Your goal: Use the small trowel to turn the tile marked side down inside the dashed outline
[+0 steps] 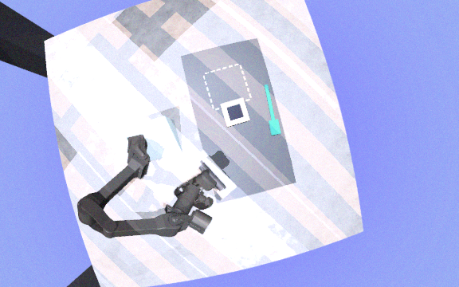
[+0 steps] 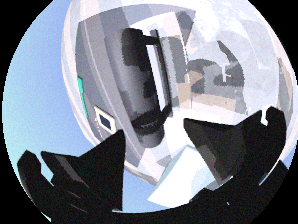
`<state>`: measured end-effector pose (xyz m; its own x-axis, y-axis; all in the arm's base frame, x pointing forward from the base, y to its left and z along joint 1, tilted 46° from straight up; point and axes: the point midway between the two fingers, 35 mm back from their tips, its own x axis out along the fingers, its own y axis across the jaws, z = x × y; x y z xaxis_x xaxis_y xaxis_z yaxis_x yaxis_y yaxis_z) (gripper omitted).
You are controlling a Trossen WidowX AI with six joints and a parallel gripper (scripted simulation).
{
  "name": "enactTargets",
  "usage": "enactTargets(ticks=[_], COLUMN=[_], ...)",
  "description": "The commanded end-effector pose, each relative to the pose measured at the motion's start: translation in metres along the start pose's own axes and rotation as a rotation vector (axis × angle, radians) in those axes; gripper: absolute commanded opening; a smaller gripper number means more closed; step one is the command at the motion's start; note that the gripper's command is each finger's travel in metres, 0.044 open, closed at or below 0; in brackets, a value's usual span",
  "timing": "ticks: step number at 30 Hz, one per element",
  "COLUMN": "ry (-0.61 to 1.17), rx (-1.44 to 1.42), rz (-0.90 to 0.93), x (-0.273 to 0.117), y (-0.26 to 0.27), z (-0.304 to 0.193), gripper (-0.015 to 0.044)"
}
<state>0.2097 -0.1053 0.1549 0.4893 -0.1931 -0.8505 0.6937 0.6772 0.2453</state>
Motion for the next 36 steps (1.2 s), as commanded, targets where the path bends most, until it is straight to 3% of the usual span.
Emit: enactTargets(ticks=[1, 8, 36], ry=[-0.071, -0.189, -0.186], rx=[-0.055, -0.144, -0.144], rz=[0.106, 0.211, 0.211], x=[-0.004, -0.010, 0.023], y=[-0.003, -0.007, 0.000], z=[0.002, 0.006, 0.014], gripper=[0.0300, 0.0300, 0.0300])
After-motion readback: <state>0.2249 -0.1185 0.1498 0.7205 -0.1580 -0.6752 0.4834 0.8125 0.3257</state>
